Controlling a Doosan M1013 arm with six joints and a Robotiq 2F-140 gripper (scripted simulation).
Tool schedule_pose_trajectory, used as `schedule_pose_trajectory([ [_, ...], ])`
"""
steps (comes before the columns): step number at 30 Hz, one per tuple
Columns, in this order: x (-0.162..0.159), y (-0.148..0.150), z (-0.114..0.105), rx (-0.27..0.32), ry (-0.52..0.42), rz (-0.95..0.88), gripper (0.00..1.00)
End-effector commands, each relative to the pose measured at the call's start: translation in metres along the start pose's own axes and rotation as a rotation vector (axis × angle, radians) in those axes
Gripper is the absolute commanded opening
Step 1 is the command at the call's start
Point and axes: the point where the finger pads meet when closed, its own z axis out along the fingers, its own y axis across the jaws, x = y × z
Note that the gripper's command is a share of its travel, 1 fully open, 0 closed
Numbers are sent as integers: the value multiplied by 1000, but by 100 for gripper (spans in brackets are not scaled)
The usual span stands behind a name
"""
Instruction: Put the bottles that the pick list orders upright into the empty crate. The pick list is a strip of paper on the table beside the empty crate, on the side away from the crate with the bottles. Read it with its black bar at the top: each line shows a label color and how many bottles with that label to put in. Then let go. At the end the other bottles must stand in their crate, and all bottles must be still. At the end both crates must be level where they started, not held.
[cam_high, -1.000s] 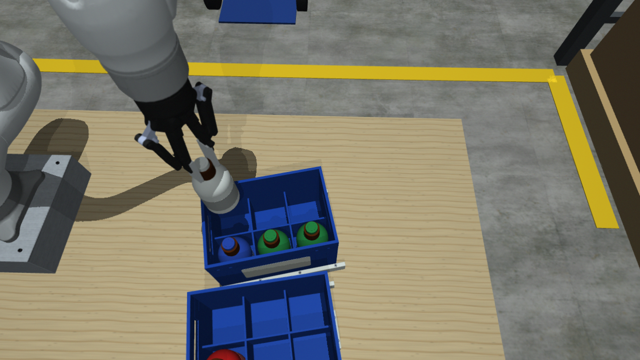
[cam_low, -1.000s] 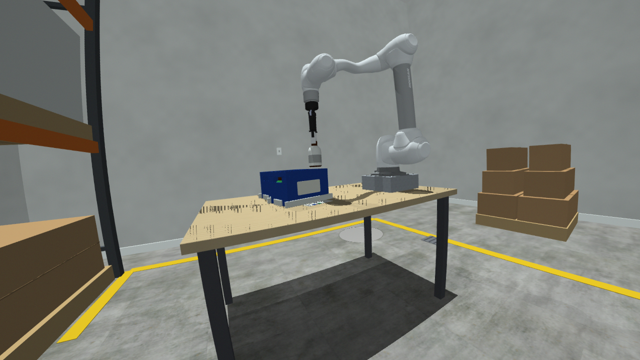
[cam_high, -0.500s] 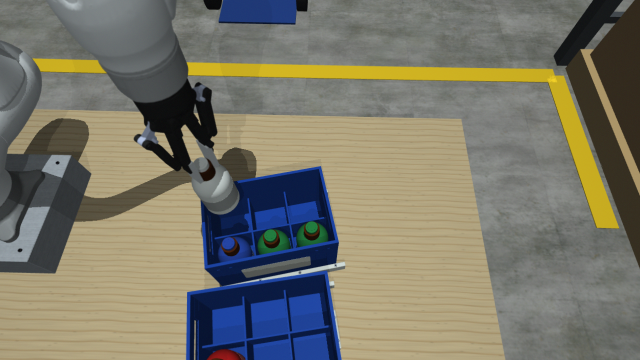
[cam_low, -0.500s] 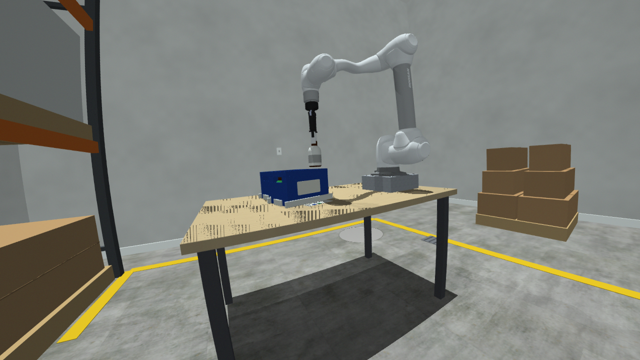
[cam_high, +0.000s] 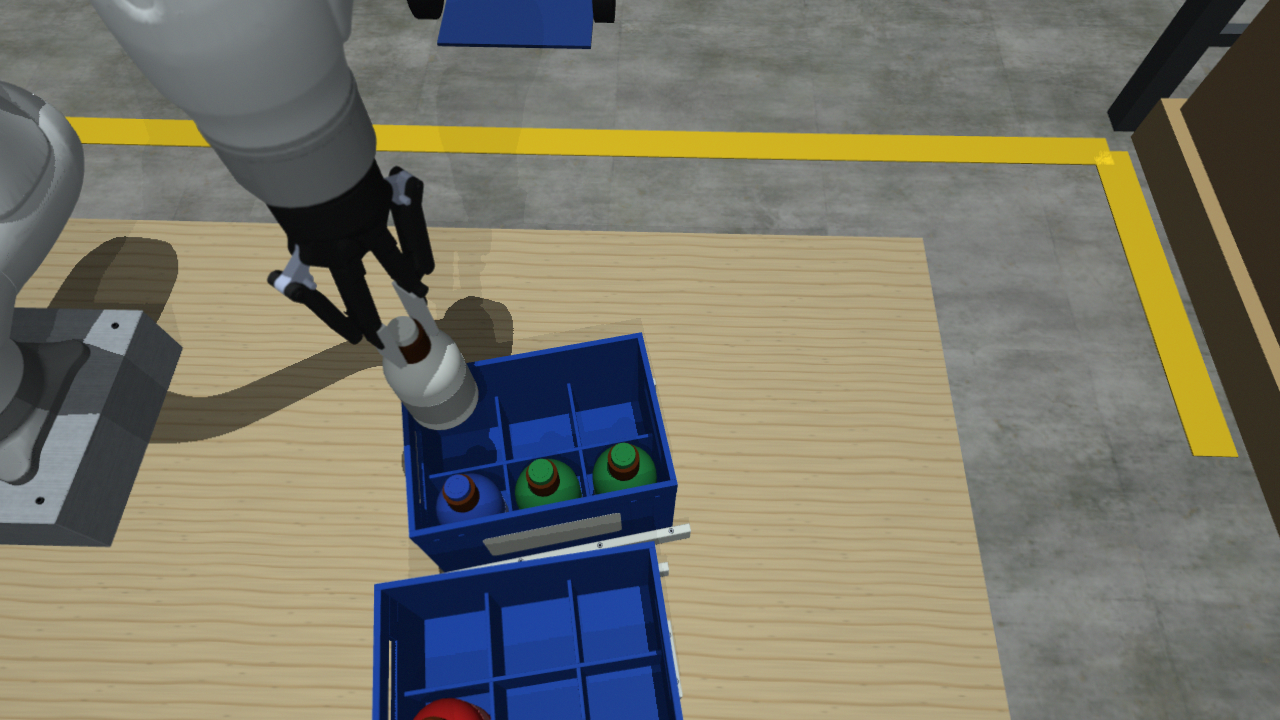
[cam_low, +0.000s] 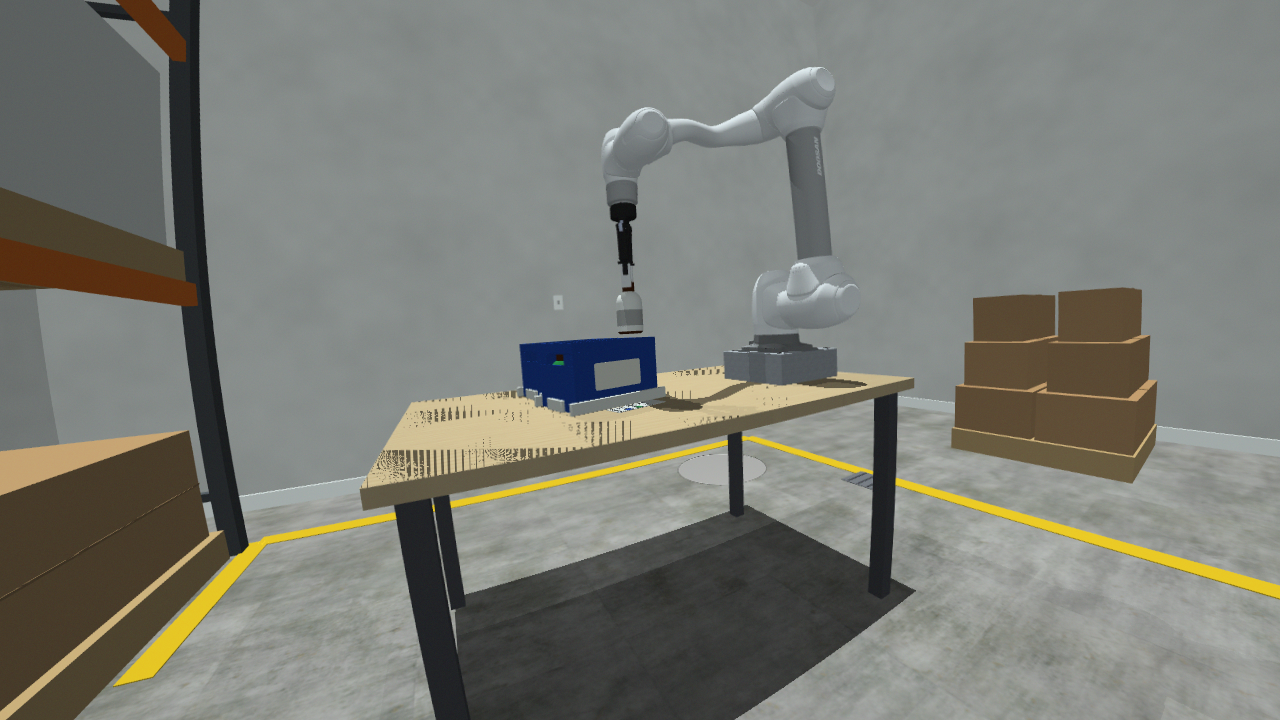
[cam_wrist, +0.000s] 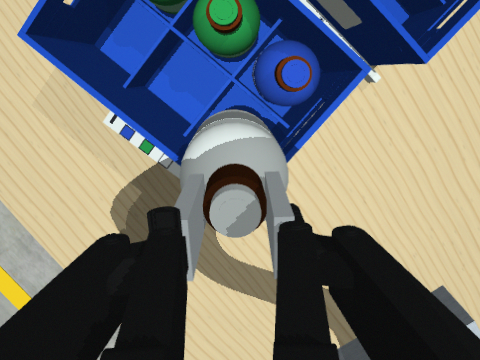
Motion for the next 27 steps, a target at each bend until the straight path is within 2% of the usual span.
schedule_pose_trajectory([
  [1, 0, 0, 0, 0, 0, 0, 0],
  [27, 1, 1, 5, 0, 0, 0, 0],
])
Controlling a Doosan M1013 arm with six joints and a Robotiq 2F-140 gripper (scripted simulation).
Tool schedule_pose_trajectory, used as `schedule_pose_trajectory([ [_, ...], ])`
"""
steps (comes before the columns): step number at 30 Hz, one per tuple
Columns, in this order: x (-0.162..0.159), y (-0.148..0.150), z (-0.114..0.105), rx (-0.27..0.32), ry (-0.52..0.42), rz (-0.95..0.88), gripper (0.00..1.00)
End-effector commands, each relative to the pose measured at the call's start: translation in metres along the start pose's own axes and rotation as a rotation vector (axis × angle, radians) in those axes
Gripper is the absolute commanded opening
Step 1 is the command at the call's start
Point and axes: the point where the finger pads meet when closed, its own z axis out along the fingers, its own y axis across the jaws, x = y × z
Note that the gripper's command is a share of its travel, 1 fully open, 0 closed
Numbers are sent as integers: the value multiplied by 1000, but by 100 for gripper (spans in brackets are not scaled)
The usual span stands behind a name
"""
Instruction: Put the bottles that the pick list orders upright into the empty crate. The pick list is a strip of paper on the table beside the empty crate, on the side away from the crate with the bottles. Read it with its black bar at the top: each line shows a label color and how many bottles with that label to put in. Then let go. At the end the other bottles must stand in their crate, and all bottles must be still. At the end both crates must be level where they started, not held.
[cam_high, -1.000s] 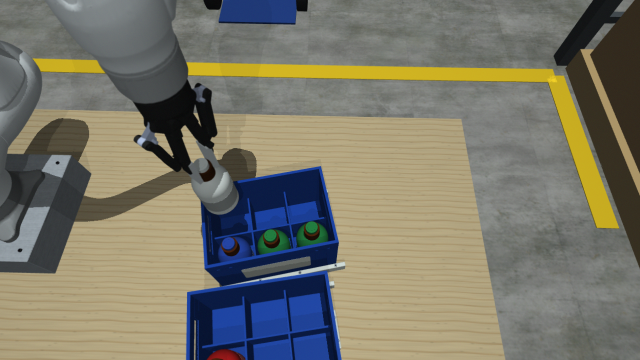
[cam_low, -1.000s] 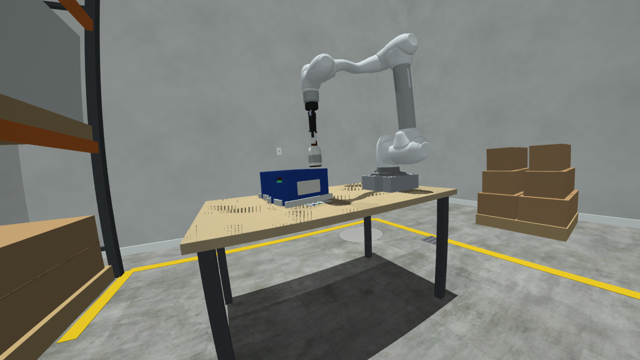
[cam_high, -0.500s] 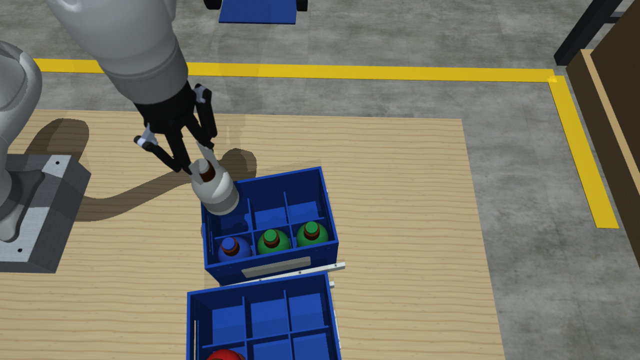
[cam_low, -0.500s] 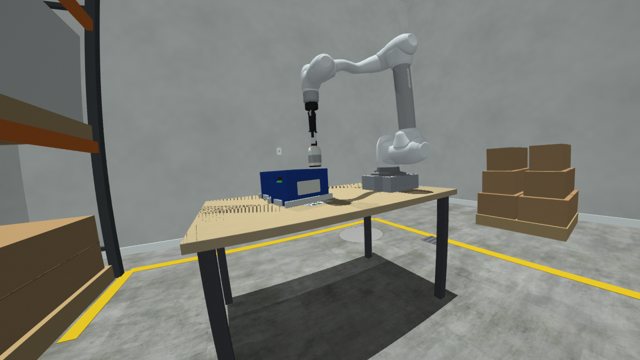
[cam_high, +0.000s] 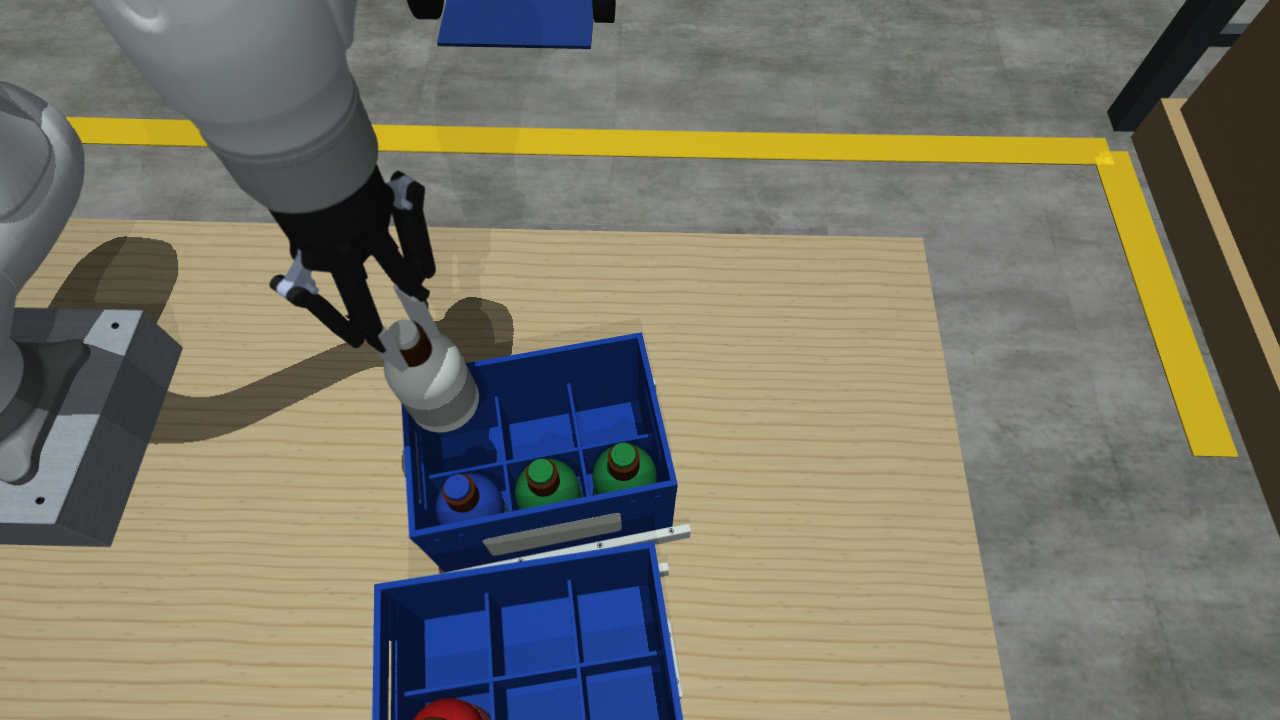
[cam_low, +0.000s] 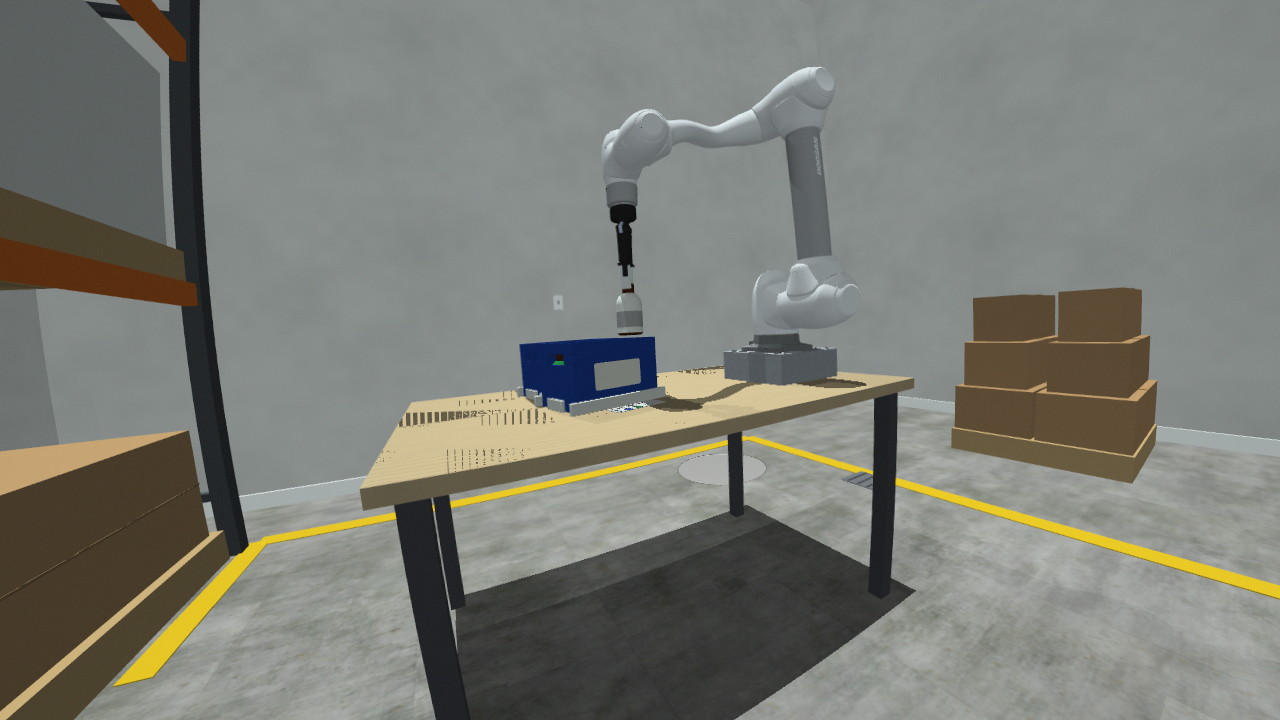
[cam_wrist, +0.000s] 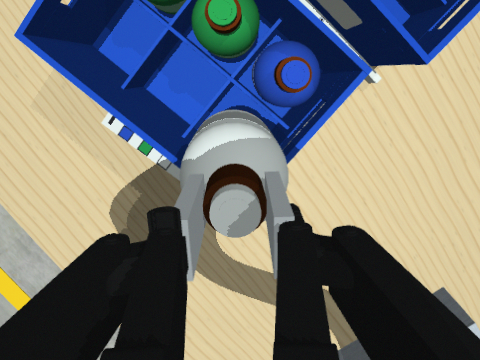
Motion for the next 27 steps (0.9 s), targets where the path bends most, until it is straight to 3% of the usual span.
schedule_pose_trajectory([
  [1, 0, 0, 2, 0, 0, 0, 0],
  [27, 0, 0, 26, 0, 0, 0, 0],
])
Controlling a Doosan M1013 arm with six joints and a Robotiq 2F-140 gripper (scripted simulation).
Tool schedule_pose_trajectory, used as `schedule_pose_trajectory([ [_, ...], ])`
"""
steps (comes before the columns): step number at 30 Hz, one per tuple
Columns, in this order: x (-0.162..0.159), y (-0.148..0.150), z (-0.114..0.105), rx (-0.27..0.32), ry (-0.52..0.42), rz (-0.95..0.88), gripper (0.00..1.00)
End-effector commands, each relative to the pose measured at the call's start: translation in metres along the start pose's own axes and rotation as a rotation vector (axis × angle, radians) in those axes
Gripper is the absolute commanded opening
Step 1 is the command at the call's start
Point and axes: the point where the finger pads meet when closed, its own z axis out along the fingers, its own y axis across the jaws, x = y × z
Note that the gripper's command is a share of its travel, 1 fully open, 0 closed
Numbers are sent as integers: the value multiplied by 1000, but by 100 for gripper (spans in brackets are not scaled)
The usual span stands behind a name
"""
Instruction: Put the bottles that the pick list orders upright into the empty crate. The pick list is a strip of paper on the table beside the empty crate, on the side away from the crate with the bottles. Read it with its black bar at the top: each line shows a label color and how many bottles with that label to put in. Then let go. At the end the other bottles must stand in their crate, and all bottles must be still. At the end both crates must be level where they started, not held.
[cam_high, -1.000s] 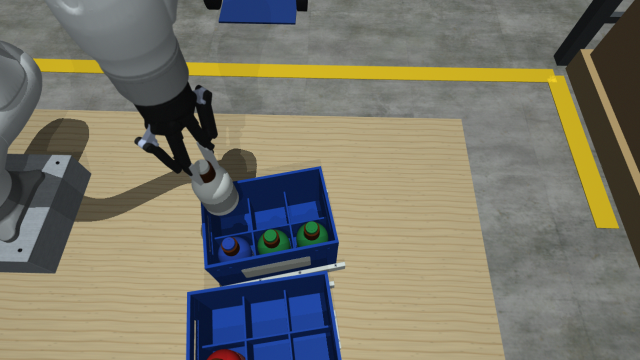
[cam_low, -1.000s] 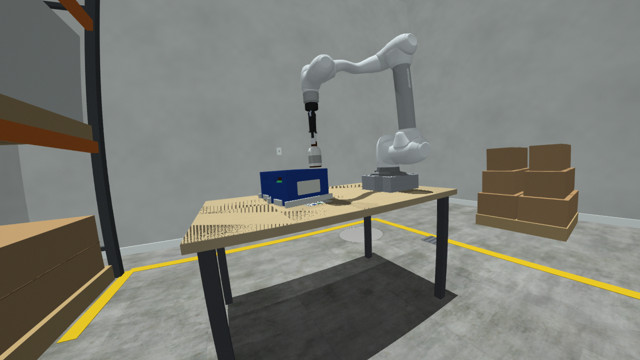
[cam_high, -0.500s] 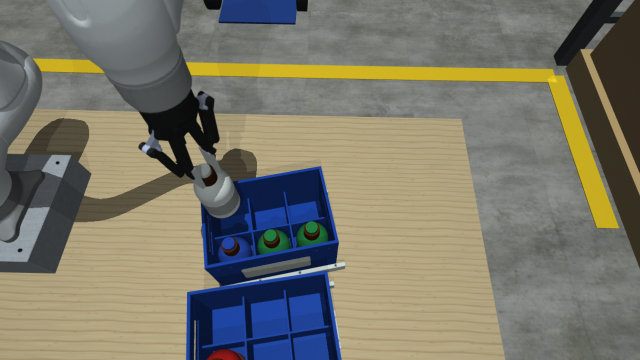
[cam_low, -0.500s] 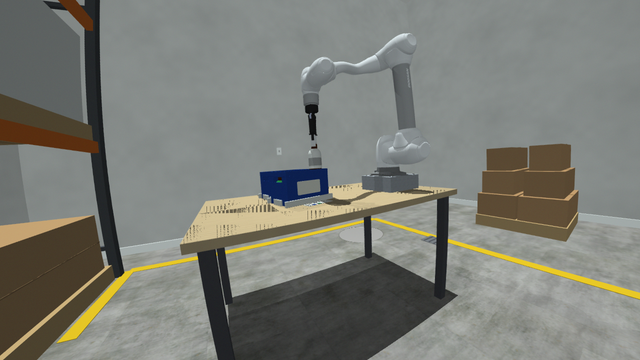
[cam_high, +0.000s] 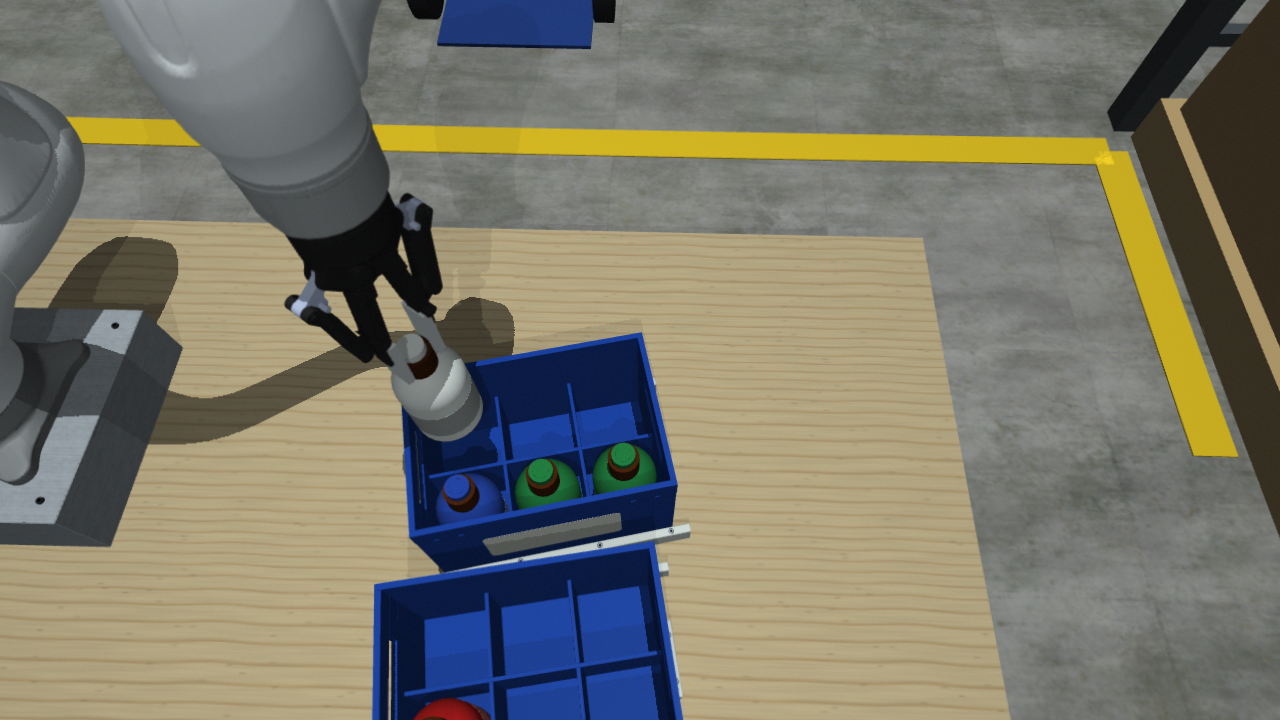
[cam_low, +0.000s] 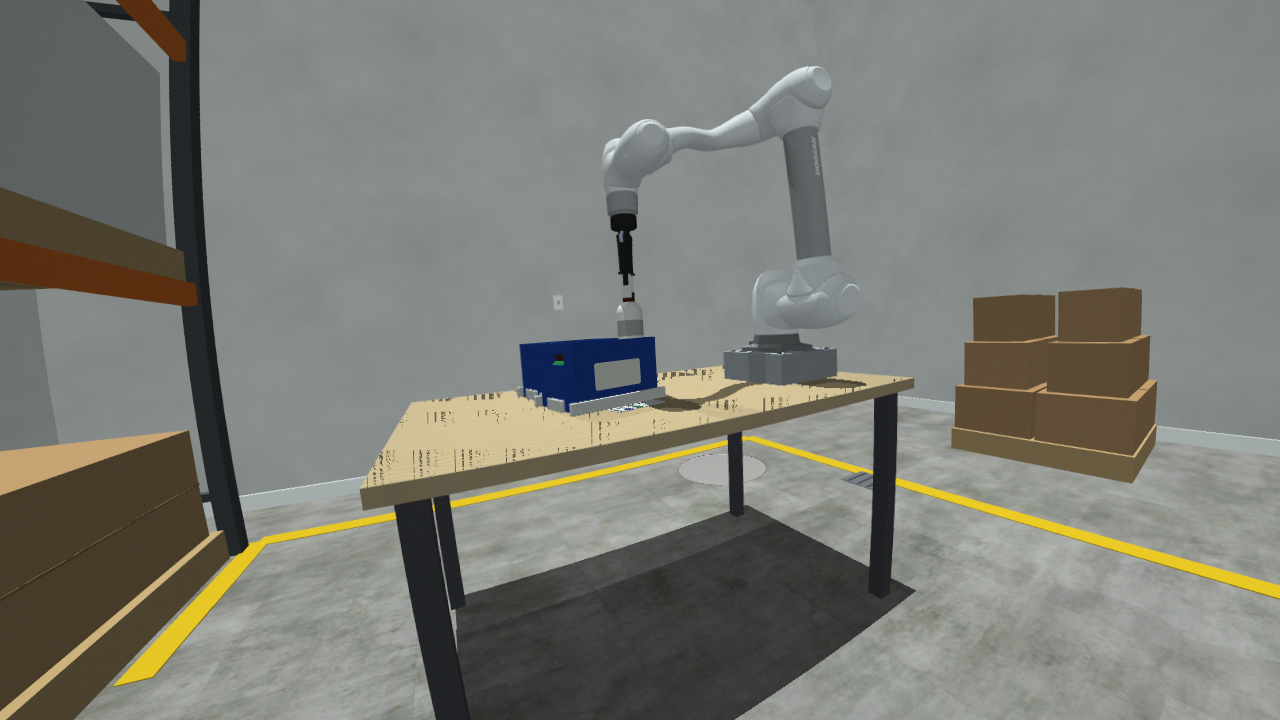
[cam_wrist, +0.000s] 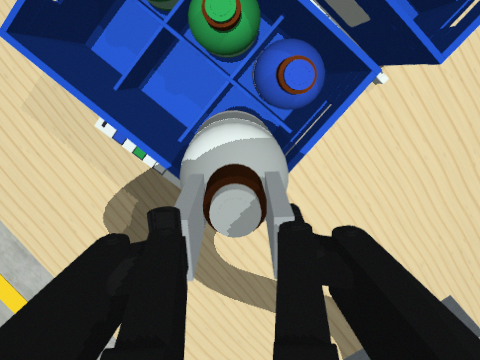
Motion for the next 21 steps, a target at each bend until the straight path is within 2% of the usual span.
schedule_pose_trajectory([
  [1, 0, 0, 2, 0, 0, 0, 0],
  [21, 0, 0, 19, 0, 0, 0, 0],
])
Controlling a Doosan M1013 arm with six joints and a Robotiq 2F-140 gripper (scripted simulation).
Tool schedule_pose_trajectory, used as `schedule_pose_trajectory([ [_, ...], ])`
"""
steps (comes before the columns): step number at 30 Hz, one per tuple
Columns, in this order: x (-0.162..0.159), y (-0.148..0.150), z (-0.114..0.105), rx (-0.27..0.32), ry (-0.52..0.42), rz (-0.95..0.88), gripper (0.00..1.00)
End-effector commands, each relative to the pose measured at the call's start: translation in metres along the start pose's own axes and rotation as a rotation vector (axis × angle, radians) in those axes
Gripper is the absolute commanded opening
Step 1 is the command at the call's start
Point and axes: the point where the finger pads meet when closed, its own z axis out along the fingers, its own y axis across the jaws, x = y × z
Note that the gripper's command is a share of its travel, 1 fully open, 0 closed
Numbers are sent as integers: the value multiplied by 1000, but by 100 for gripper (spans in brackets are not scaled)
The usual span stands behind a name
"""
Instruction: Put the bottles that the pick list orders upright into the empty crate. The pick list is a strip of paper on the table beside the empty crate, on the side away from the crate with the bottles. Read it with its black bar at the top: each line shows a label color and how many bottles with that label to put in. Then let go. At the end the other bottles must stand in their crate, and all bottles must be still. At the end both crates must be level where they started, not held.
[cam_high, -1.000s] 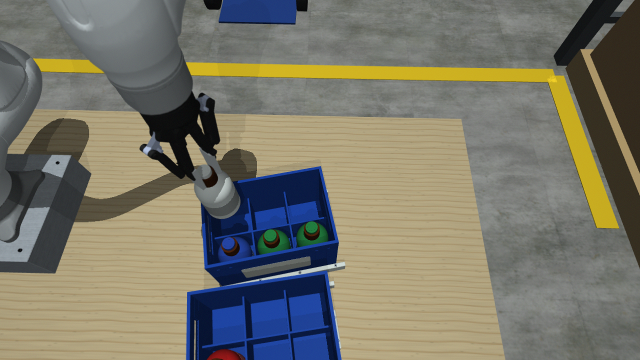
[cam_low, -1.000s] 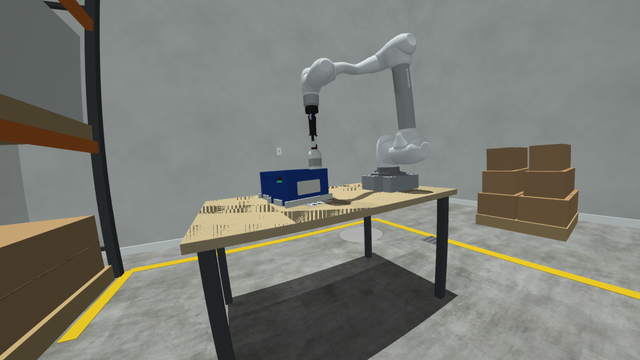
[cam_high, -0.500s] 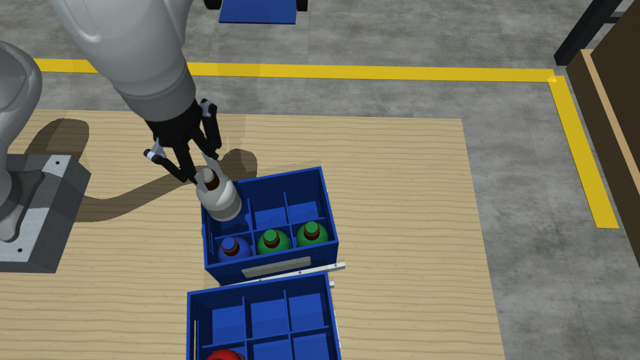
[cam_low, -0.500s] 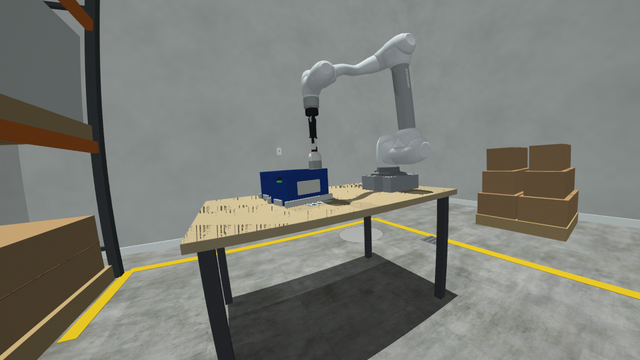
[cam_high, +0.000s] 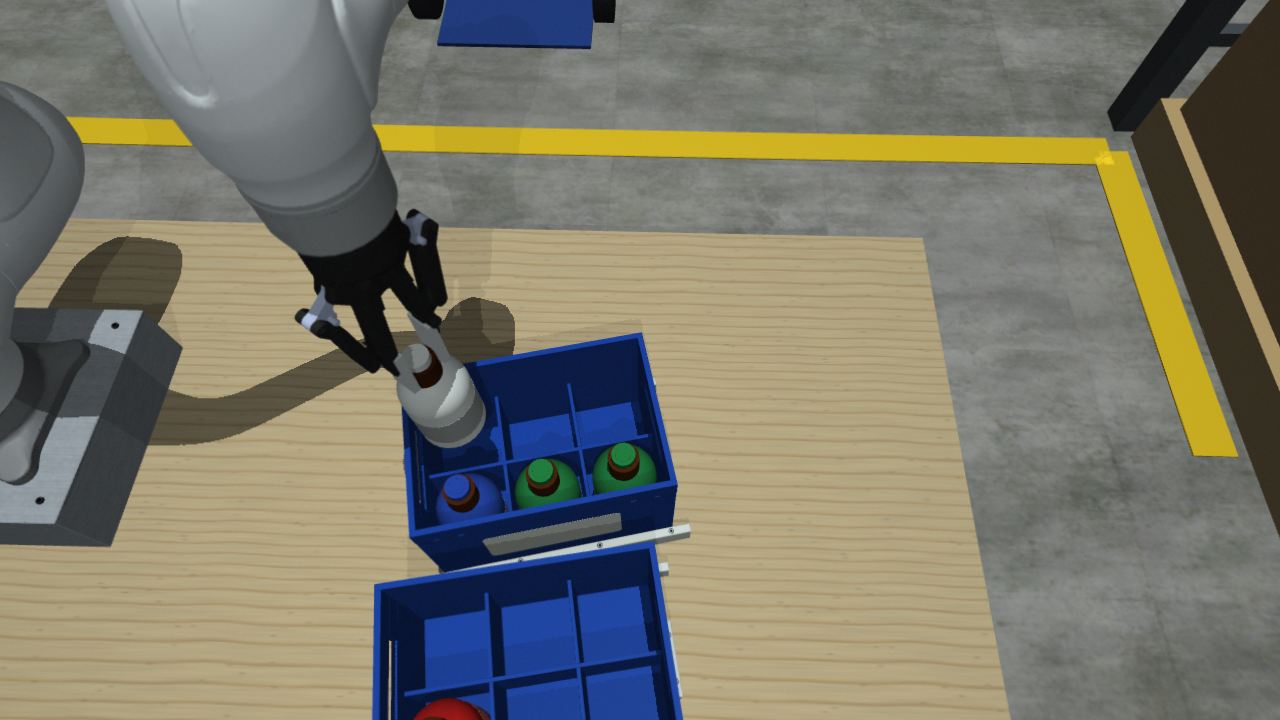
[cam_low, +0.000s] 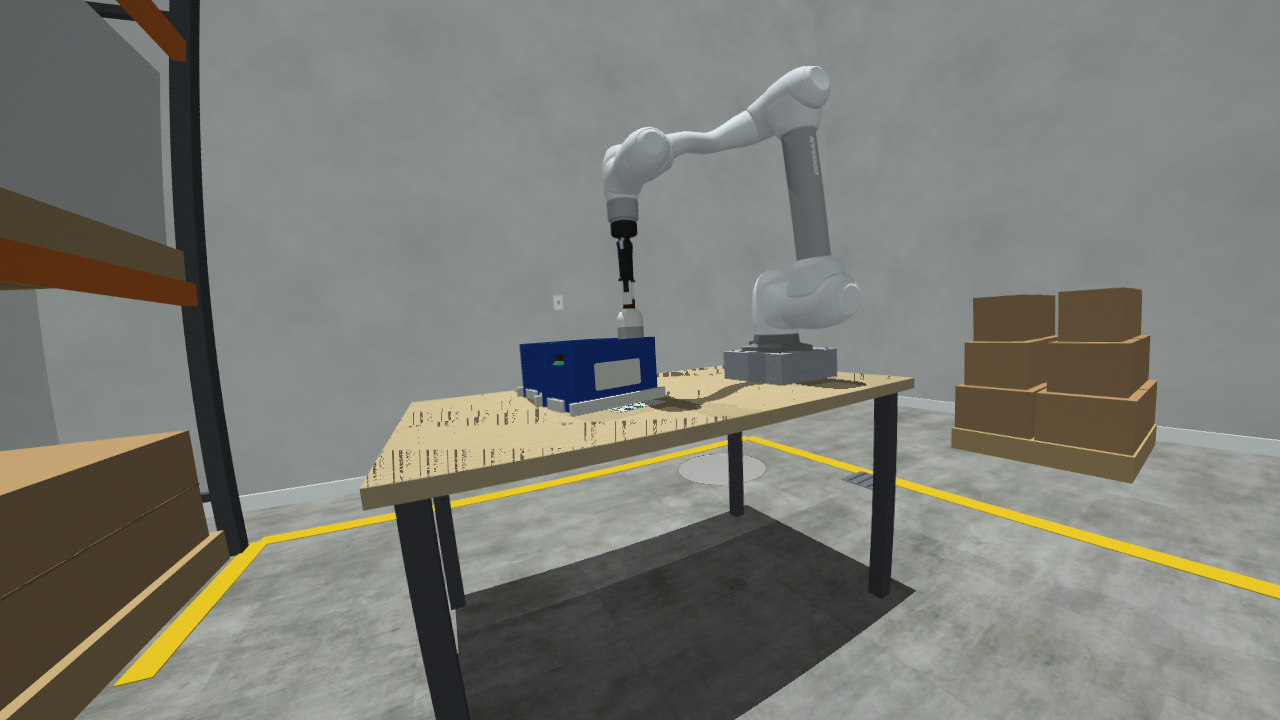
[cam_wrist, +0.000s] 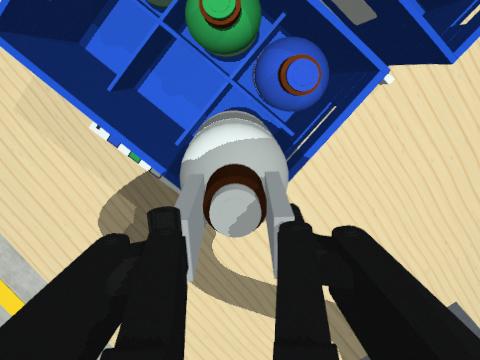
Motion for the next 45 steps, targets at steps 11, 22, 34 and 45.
schedule_pose_trajectory([
  [11, 0, 0, 10, 0, 0, 0, 0],
  [22, 0, 0, 19, 0, 0, 0, 0],
  [34, 0, 0, 30, 0, 0, 0, 0],
  [45, 0, 0, 40, 0, 0, 0, 0],
])
